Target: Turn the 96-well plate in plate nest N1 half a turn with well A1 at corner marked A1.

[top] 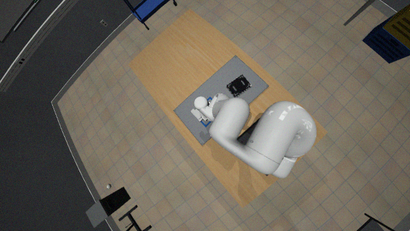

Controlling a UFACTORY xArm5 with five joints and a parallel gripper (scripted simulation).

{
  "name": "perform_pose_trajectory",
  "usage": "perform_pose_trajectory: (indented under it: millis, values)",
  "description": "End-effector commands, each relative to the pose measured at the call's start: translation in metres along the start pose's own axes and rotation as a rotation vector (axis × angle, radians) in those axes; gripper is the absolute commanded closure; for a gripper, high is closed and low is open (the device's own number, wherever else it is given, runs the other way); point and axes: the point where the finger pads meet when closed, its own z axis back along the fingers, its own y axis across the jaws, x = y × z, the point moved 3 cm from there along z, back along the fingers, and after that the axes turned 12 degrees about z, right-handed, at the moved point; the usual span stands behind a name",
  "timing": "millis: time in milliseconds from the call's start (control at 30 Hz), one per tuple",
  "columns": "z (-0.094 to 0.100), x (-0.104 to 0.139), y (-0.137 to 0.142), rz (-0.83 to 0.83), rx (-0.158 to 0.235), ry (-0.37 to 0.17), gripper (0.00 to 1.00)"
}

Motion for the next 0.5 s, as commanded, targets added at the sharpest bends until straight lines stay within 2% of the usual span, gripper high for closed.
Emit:
perform_pose_trajectory:
  millis: [0,467]
  values:
    - [0.0027,-0.0002,0.0011,0.0,0.003,-0.002,1.0]
    - [0.0087,-0.0002,0.0011,0.0,0.003,-0.002,1.0]
